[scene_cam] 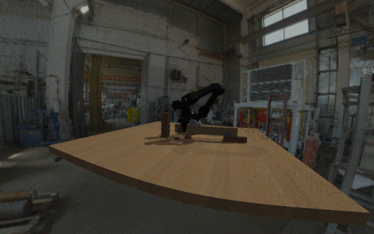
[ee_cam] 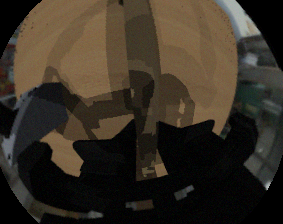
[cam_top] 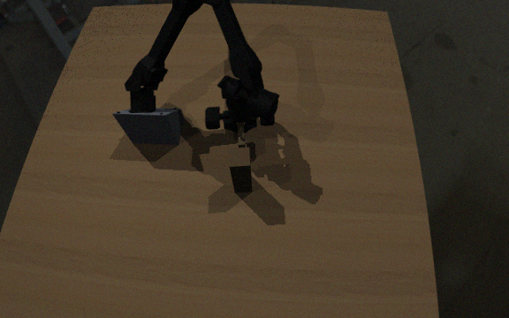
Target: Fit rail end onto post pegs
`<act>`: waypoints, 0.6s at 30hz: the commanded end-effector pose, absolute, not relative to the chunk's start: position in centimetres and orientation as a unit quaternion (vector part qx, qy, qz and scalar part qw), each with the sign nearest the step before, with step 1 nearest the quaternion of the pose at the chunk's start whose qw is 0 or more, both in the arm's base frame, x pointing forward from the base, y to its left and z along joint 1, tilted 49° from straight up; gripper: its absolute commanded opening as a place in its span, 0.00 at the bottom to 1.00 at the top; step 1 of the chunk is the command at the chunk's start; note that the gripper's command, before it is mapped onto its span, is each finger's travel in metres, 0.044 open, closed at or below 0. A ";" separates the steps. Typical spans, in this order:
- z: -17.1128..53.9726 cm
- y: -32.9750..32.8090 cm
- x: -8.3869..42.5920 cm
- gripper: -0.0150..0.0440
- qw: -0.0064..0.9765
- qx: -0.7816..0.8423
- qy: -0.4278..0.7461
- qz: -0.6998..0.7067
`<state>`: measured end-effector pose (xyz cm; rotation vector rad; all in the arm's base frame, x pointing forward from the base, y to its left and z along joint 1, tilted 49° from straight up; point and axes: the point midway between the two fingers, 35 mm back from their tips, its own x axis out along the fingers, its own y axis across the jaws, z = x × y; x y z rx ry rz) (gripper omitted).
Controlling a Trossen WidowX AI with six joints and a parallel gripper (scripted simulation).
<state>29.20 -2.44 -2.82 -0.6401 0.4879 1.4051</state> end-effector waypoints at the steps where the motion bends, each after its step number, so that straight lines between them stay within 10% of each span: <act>1: -2.9 -2.3 29.1 0.25 0.691 -0.283 0.221 0.627; 18: -2.8 -2.4 28.9 0.25 0.691 -0.283 0.221 0.627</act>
